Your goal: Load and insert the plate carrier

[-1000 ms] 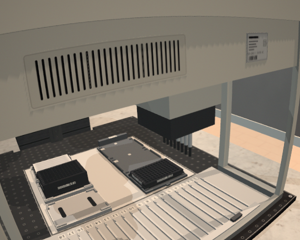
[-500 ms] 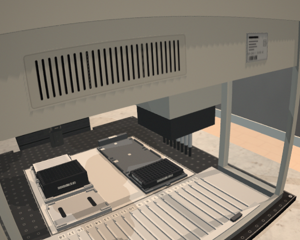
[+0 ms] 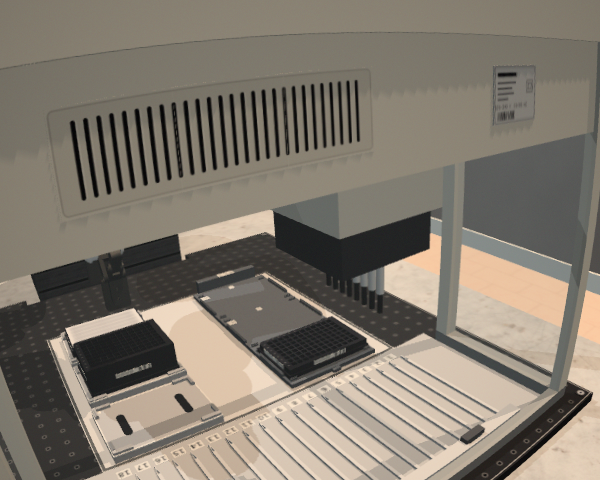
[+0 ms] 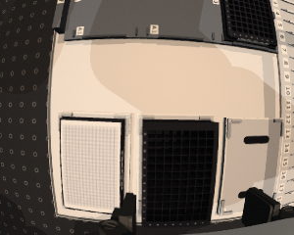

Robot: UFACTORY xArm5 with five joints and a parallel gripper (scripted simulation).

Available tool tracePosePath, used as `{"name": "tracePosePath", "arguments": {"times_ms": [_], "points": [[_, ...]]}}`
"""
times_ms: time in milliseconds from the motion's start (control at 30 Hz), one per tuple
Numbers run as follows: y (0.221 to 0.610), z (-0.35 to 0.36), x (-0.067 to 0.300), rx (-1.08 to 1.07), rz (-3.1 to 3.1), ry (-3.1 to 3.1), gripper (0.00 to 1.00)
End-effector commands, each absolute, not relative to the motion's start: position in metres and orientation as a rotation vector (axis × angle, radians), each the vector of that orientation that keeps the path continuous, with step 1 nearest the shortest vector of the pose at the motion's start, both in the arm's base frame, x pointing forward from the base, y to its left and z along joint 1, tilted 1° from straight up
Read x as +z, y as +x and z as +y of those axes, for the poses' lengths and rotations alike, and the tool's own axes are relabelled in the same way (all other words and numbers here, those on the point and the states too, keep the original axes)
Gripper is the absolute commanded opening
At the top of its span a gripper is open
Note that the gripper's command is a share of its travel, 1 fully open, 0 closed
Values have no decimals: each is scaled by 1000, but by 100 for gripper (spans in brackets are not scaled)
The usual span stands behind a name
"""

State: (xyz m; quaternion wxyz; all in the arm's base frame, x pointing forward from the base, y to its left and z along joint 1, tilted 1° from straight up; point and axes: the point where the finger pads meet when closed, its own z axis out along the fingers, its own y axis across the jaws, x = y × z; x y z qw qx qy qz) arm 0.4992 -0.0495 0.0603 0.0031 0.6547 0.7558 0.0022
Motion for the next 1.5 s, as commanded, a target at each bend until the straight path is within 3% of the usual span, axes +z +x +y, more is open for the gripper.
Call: {"name": "tracePosePath", "arguments": {"times_ms": [0, 933, 1467], "points": [[501, -50, 57, 37, 2376, 2058, 100], [501, -49, 17, 36, 2376, 2058, 100], [501, -49, 15, 36, 2376, 2058, 100]]}}
